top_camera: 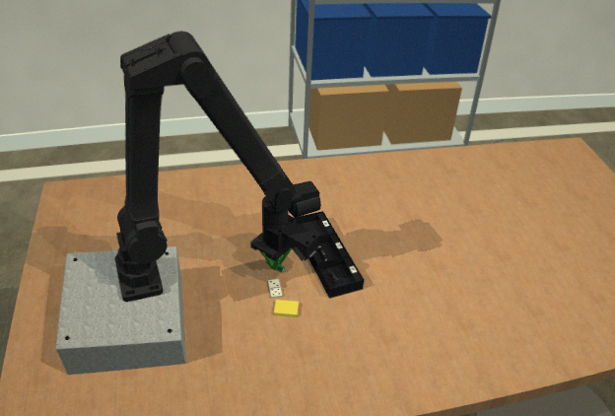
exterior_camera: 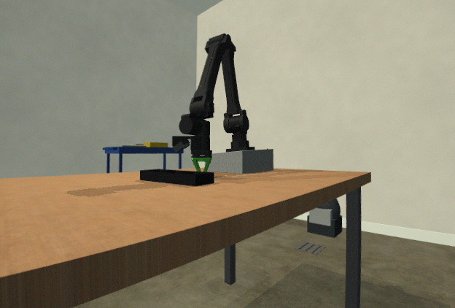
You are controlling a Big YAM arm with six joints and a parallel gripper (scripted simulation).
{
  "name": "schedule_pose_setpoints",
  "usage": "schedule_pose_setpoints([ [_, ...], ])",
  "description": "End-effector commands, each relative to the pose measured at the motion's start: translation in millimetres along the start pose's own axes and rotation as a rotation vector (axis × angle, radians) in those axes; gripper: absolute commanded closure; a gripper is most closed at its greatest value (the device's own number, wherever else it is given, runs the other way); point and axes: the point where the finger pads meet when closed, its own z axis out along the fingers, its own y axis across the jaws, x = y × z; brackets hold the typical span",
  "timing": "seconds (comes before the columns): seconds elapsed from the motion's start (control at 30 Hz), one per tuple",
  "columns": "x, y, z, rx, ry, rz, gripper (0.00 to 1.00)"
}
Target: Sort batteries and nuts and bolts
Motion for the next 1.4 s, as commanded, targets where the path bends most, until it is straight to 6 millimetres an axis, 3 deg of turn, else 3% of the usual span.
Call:
schedule_pose_setpoints([
  [0.0, -4, 1, -5, -0.020, -0.010, -0.004, 0.92],
  [0.2, 1, 0, -20, -0.011, -0.005, -0.006, 0.92],
  [0.33, -8, 20, -42, -0.047, -0.022, 0.002, 0.92],
  [0.63, -10, 20, -75, -0.050, -0.024, 0.008, 0.92],
  [1.37, -8, 19, -70, -0.023, -0.010, 0.004, 0.92],
])
